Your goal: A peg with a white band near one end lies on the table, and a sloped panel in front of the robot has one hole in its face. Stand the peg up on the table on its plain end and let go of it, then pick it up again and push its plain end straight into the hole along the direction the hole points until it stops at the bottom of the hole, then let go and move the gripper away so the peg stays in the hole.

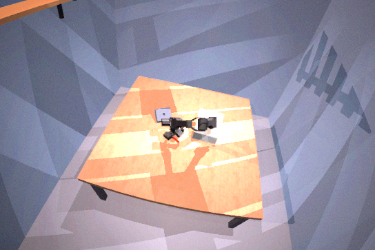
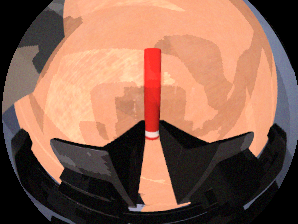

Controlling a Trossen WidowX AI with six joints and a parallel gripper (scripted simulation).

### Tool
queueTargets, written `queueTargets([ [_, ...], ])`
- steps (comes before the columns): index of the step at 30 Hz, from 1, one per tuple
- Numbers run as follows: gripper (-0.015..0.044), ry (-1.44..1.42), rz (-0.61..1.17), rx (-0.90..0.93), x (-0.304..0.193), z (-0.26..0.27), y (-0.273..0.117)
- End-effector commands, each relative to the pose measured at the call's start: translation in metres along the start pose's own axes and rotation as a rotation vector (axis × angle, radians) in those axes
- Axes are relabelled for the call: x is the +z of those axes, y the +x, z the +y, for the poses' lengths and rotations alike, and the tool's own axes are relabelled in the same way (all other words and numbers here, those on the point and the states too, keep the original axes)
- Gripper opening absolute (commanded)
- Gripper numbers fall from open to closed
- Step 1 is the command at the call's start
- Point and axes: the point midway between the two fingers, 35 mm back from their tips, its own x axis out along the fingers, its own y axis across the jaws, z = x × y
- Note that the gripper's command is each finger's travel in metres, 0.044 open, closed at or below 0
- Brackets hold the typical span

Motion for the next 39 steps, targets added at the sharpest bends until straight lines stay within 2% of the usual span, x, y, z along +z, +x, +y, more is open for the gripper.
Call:
queueTargets([
  [1, 0.0049, 0.003, 0.025, 0.004, 0.003, 0.001, -0.001],
  [39, 0.0049, 0.004, 0.365, 0.003, 0.019, 0.001, -0.022],
])
